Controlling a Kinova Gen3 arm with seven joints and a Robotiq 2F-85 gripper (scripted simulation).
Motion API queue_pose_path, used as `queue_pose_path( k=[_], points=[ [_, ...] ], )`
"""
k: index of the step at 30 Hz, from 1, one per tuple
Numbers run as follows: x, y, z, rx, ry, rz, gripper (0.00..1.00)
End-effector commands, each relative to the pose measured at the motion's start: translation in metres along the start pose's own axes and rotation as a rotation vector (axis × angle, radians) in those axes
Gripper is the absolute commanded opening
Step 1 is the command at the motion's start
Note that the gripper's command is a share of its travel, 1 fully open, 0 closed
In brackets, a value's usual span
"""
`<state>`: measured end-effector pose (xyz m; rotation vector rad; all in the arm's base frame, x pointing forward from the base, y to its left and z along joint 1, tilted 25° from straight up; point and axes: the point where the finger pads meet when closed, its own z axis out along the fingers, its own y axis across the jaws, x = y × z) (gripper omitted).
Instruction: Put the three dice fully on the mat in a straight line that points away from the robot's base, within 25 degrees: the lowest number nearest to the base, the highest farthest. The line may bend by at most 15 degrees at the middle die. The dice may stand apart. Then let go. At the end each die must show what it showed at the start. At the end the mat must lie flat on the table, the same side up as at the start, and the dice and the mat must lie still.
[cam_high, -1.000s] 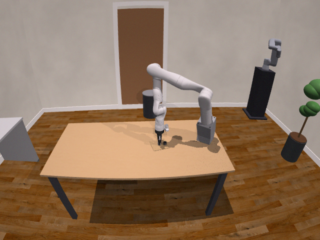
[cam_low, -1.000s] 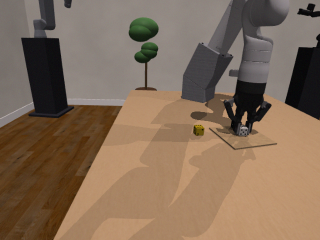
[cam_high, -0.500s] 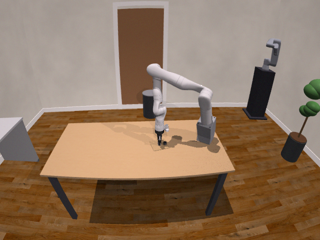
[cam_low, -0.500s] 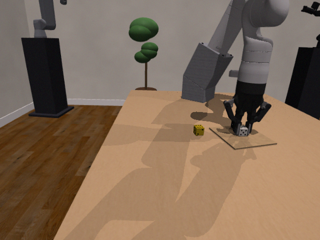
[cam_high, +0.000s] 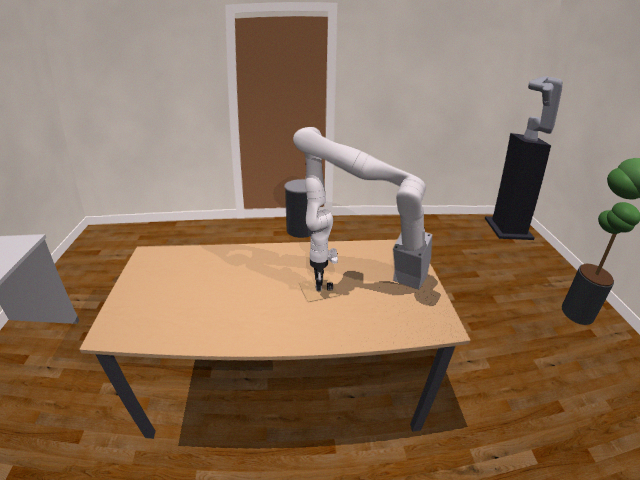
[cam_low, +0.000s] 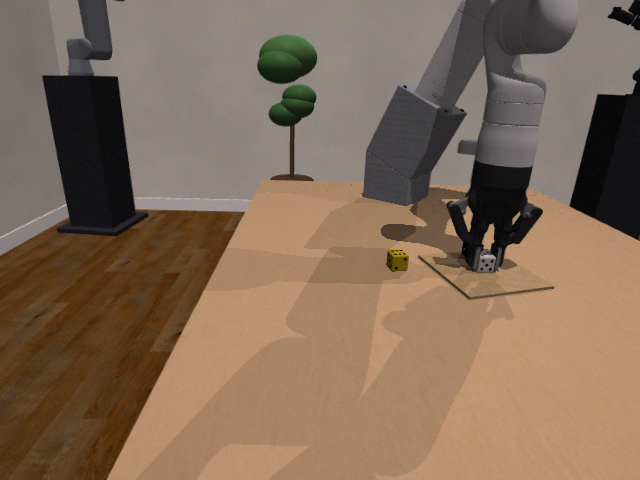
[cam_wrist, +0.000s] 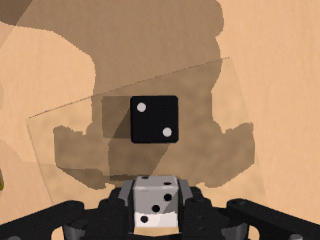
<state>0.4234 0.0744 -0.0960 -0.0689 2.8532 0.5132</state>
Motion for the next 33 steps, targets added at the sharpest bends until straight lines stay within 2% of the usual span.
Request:
queue_pose_path(
  k=[1,14,15,17,18,22,26,28,29,33],
  points=[
    [-0.0005,-0.0002,-0.0004,0.001,-0.001,0.0,0.21],
    [-0.0005,-0.0002,-0.0004,0.001,-0.001,0.0,0.21],
    [-0.0005,-0.0002,-0.0004,0.001,-0.001,0.0,0.25],
    [-0.0005,-0.0002,-0.0004,0.001,-0.001,0.0,0.25],
    [-0.0005,-0.0002,-0.0004,0.001,-0.001,0.0,0.29],
    [-0.0005,-0.0002,-0.0004,0.001,-0.001,0.0,0.29],
    [-0.0005,-0.0002,-0.0004,0.001,-0.001,0.0,0.37],
    [-0.0005,-0.0002,-0.0004,0.001,-0.001,0.0,0.37],
    [-0.0005,-0.0002,-0.0004,0.001,-0.001,0.0,0.41],
    [-0.0005,-0.0002,-0.0004,0.001,-0.001,0.0,0.41]
  ],
)
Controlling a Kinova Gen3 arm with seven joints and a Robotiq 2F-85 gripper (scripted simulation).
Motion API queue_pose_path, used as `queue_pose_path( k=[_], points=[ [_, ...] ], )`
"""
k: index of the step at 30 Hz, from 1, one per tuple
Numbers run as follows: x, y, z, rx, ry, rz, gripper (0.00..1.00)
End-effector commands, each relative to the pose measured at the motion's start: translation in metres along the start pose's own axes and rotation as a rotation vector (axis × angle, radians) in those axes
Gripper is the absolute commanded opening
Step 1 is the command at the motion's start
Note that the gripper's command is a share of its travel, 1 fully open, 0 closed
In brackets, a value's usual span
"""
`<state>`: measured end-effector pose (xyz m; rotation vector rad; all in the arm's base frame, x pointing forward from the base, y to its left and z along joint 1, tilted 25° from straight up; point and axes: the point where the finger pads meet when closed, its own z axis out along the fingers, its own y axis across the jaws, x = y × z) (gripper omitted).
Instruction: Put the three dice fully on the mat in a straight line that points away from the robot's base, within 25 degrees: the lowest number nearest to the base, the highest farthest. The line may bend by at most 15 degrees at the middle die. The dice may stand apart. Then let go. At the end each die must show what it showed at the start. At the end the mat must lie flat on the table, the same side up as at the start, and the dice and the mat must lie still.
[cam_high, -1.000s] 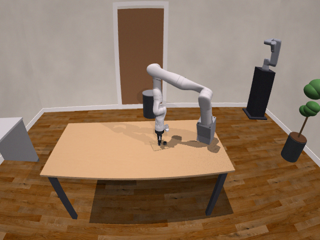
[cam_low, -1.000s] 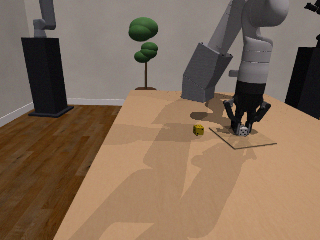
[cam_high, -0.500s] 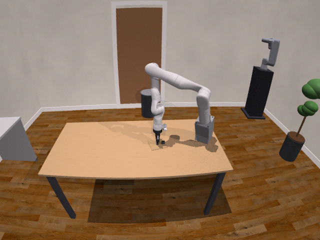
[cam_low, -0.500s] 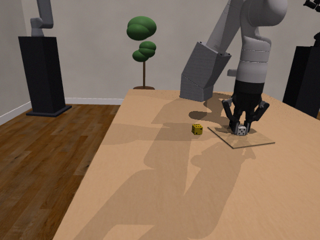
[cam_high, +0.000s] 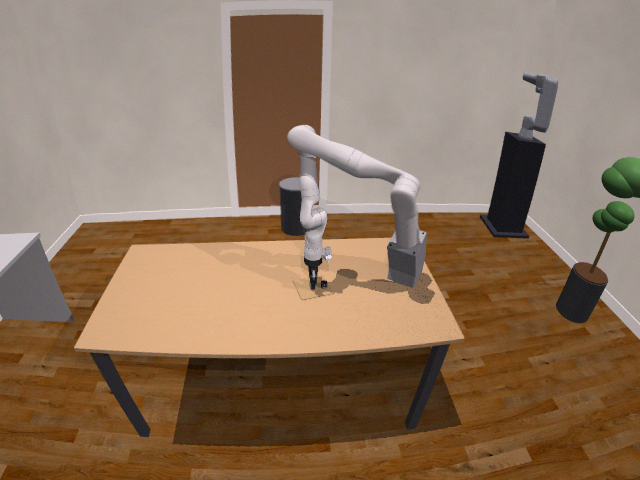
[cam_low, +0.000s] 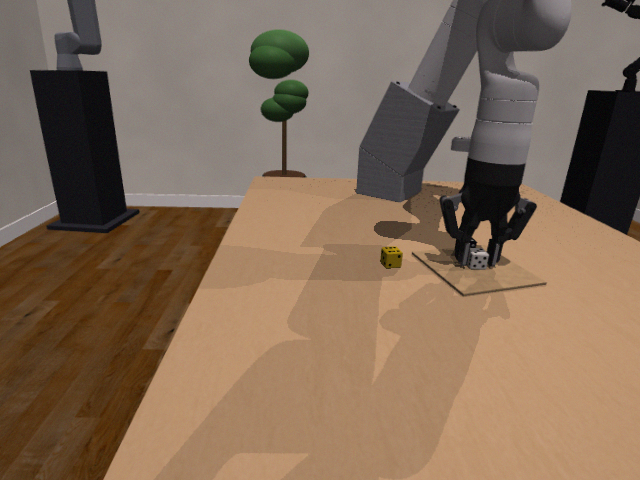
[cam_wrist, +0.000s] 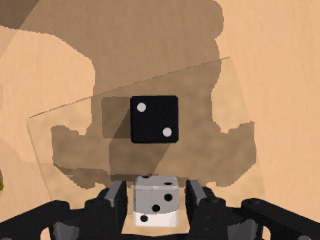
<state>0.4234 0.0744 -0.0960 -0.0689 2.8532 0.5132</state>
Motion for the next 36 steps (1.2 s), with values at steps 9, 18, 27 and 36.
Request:
queue_pose_path(
  k=[9,18,27,36],
  points=[
    [0.0,0.0,-0.001,0.001,-0.001,0.0,0.41],
    [0.0,0.0,-0.031,0.001,-0.001,0.0,0.41],
    [0.0,0.0,-0.069,0.001,-0.001,0.0,0.41],
    [0.0,0.0,-0.09,0.001,-0.001,0.0,0.41]
  ],
)
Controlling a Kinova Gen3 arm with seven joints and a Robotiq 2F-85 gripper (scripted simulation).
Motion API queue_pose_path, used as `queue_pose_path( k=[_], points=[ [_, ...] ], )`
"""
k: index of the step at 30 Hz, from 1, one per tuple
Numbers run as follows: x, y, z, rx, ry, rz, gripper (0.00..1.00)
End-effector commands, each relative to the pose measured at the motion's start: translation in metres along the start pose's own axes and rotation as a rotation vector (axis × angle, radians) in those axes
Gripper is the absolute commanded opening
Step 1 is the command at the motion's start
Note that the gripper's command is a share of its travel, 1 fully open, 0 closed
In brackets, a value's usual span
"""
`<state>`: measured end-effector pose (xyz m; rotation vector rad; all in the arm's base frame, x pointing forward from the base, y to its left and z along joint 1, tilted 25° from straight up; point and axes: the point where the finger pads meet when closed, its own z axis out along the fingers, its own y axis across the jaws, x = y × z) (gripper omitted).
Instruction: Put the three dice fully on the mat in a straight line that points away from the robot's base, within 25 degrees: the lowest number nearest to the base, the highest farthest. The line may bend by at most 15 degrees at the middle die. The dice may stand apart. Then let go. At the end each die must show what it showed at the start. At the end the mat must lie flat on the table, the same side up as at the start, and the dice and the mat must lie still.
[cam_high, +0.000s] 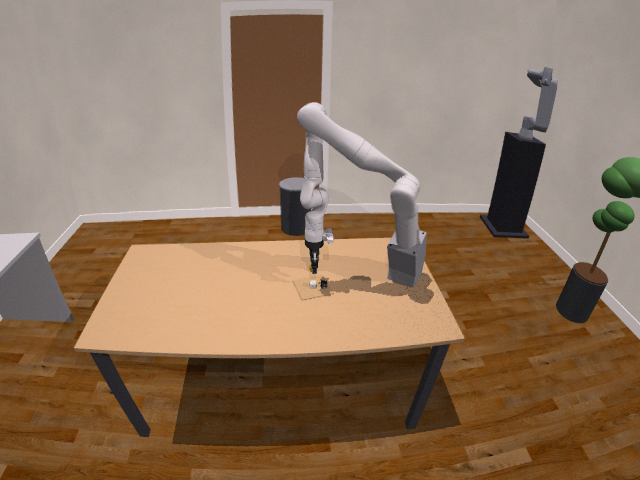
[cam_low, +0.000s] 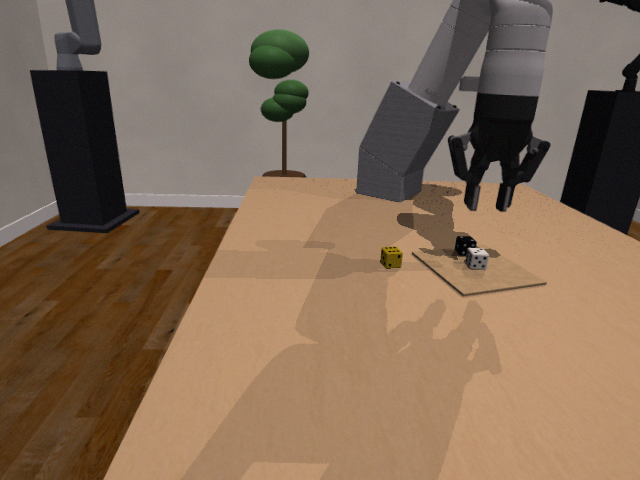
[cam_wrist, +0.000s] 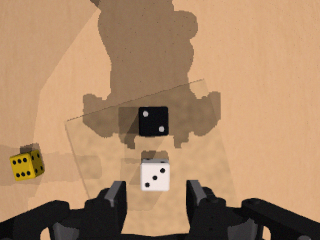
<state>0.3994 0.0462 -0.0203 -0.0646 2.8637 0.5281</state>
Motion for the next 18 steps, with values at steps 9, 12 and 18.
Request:
queue_pose_path(
  k=[9,12,18],
  points=[
    [-0.0052,-0.0013,-0.0064,0.009,-0.013,-0.006,1.0],
    [-0.0052,-0.0013,-0.0064,0.009,-0.013,-0.006,1.0],
    [-0.0052,-0.0013,-0.0064,0.009,-0.013,-0.006,1.0]
  ],
)
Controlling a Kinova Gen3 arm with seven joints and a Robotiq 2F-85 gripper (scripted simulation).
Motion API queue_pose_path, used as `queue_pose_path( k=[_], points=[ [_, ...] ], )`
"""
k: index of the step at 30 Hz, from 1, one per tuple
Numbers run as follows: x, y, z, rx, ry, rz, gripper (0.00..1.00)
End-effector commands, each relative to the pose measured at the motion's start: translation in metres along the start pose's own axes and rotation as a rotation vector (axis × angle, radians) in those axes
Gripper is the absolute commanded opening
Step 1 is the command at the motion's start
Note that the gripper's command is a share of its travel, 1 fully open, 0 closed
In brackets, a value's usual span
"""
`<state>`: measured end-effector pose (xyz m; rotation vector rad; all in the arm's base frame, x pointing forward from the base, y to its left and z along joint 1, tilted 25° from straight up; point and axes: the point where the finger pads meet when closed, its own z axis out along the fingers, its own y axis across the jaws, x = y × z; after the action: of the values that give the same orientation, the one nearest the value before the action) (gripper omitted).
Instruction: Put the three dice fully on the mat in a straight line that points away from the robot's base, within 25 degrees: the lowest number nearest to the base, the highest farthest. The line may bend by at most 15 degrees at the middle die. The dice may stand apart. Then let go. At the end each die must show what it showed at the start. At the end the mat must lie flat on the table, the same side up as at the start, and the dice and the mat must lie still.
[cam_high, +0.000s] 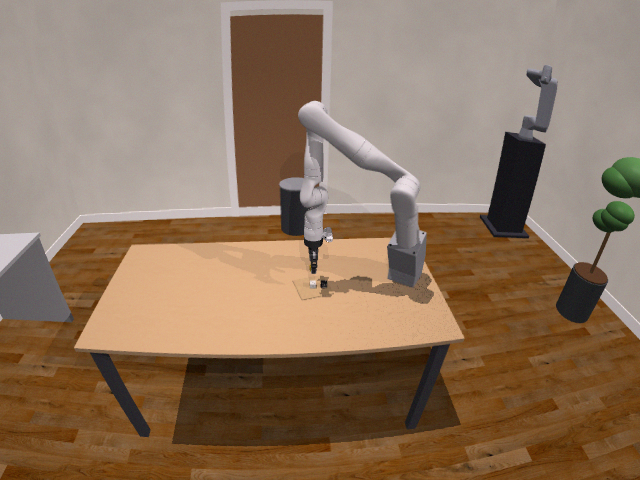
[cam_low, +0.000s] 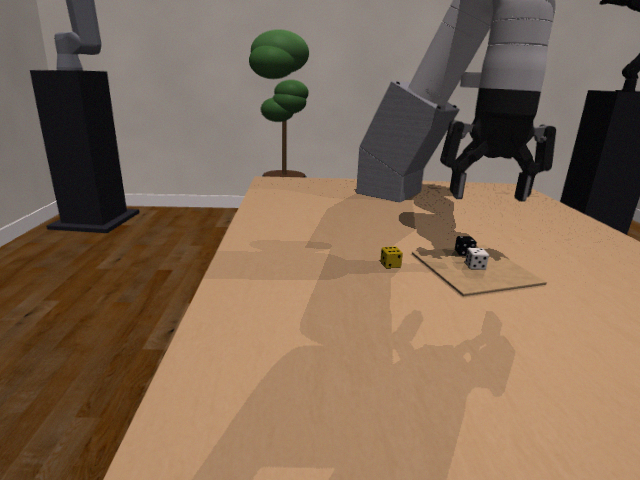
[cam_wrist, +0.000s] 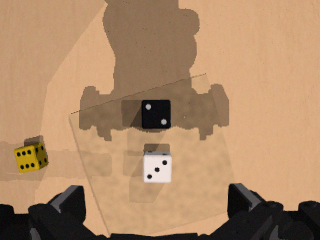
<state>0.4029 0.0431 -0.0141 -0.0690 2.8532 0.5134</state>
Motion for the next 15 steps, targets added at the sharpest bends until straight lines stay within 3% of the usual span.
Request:
queue_pose_path(
  k=[1,9,11,15],
  points=[
    [0.0,0.0,0.0,0.001,-0.001,0.0,1.0],
    [-0.002,-0.008,0.001,-0.001,-0.003,-0.014,1.0],
    [-0.005,-0.03,0.003,-0.003,-0.007,-0.049,1.0],
    [-0.002,-0.095,0.009,-0.002,-0.008,-0.155,1.0]
  ],
)
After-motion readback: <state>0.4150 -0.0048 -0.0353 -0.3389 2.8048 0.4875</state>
